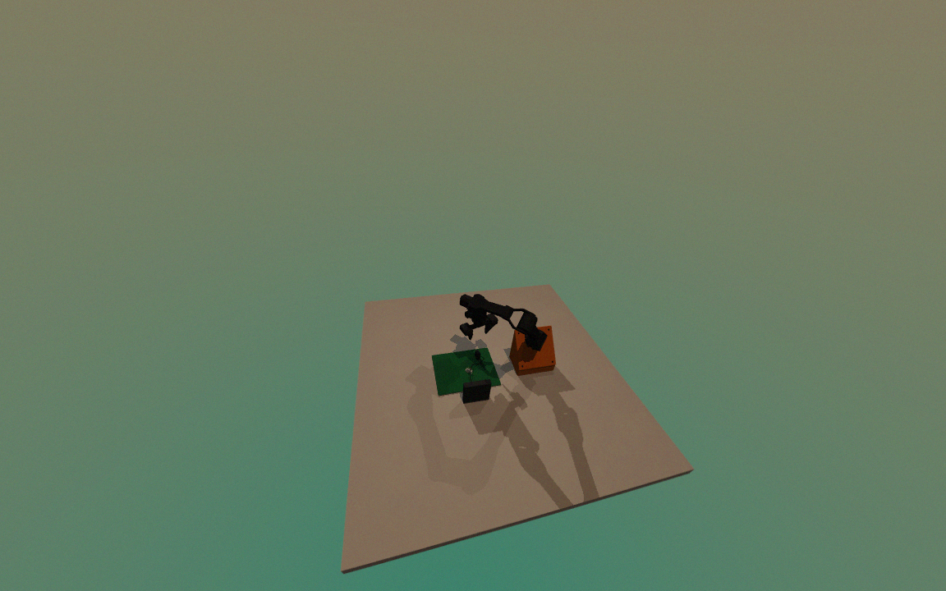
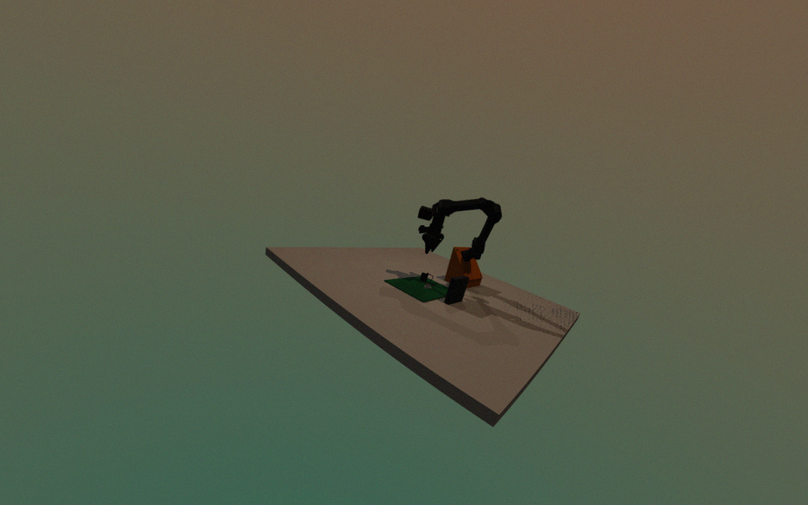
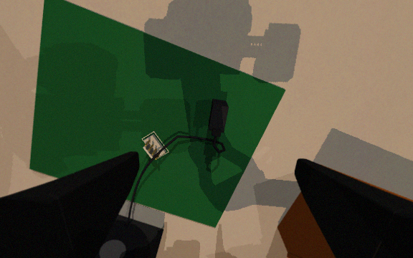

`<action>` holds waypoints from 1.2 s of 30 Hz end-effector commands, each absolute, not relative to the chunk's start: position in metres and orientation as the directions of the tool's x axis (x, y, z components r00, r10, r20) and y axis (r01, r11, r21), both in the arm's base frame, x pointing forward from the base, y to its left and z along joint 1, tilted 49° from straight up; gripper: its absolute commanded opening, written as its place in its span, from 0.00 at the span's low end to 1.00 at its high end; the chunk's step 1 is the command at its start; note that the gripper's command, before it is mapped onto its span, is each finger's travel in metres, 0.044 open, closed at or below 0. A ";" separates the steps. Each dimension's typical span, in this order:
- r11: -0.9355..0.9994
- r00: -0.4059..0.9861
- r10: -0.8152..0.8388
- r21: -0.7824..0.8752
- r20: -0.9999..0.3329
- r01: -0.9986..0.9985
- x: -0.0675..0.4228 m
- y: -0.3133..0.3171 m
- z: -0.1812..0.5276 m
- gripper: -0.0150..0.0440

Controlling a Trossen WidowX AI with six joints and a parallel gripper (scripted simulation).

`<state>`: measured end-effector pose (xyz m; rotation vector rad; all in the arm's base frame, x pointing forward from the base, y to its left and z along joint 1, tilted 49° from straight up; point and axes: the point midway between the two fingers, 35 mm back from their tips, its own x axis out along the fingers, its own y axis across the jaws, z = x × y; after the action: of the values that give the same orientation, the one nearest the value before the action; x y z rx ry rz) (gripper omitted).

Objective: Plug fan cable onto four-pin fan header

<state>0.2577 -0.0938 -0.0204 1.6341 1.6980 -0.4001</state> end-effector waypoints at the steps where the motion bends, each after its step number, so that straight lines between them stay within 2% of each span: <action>1: 0.063 0.074 0.738 0.177 -0.670 0.982 0.252 -0.102 -0.018 1.00; 8: 0.063 0.074 0.737 0.177 -0.672 0.982 0.253 -0.097 -0.024 1.00; 16: 0.062 0.074 0.741 0.178 -0.668 0.982 0.259 -0.027 -0.085 1.00; 36: 0.062 0.075 0.740 0.178 -0.668 0.982 0.261 -0.014 -0.098 1.00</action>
<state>0.2631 -0.0198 -0.0924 1.7182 1.7050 -0.4894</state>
